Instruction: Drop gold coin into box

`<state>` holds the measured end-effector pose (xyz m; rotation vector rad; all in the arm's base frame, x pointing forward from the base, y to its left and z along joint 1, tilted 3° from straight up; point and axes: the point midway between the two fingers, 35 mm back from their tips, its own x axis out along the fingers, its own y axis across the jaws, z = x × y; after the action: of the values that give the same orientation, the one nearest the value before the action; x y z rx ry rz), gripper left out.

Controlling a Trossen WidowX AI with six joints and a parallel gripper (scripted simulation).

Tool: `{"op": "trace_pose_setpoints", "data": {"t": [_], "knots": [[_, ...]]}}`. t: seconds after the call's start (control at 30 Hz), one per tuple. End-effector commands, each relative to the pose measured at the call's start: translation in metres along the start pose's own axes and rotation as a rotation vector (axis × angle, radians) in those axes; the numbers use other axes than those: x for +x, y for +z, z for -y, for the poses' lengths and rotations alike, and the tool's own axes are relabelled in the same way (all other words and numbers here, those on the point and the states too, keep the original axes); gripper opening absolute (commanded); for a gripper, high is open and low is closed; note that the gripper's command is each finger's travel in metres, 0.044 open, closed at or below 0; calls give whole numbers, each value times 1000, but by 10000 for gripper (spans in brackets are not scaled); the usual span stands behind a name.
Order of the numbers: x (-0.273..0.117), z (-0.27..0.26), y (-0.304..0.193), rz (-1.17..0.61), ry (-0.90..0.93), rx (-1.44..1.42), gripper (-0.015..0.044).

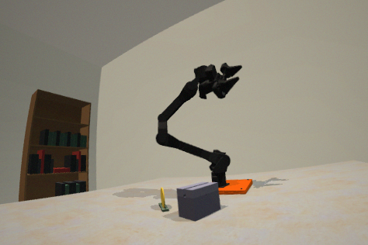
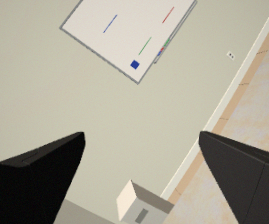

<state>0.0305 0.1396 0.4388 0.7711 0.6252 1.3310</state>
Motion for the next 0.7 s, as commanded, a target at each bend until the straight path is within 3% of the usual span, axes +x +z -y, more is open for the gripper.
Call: {"op": "trace_pose_setpoints", "data": {"t": [0.0,0.27,0.67], "knots": [[1,1,0,5,-8,-2,374],[23,24,-5,76,-252,-291,164],[58,108,10,-100,-777,-820,161]]}}
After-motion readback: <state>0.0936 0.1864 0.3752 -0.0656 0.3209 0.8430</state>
